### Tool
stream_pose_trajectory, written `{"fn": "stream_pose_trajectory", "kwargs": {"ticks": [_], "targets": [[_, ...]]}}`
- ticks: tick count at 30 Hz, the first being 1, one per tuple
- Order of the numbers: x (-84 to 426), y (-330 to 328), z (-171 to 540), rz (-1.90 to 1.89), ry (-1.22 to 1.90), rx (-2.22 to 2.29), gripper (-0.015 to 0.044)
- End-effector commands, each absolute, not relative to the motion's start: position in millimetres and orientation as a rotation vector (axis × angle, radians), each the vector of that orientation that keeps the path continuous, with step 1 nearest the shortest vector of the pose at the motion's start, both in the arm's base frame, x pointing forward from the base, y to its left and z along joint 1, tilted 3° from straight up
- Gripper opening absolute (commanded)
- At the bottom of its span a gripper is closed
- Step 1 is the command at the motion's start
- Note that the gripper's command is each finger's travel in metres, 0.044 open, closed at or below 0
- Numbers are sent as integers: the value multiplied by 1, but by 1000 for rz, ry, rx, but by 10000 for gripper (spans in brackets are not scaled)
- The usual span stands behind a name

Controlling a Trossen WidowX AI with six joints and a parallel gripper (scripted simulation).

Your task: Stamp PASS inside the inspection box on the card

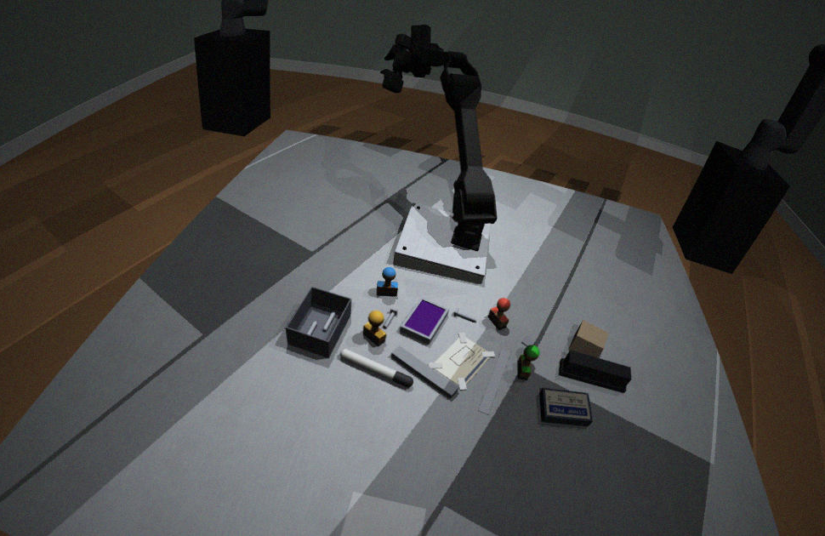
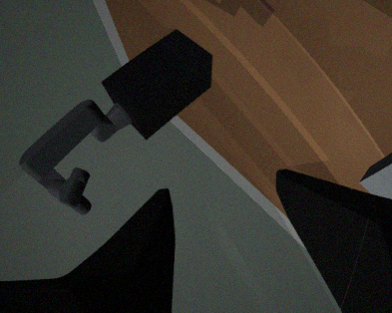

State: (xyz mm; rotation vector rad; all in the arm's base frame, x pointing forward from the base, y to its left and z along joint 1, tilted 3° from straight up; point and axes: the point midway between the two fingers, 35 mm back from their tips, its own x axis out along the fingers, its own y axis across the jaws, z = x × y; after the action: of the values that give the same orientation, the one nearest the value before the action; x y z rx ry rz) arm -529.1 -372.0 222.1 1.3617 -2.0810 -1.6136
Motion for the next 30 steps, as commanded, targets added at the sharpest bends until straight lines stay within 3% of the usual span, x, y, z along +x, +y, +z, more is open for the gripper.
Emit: {"fn": "stream_pose_trajectory", "kwargs": {"ticks": [1,8,15,30], "targets": [[-481,-421,218,-1639,-1924,1460,221],[-400,-481,211,-1709,-1641,1537,221],[-286,-540,202,-1693,-1316,1653,221],[-17,-572,184,-1568,-574,1714,221]]}}
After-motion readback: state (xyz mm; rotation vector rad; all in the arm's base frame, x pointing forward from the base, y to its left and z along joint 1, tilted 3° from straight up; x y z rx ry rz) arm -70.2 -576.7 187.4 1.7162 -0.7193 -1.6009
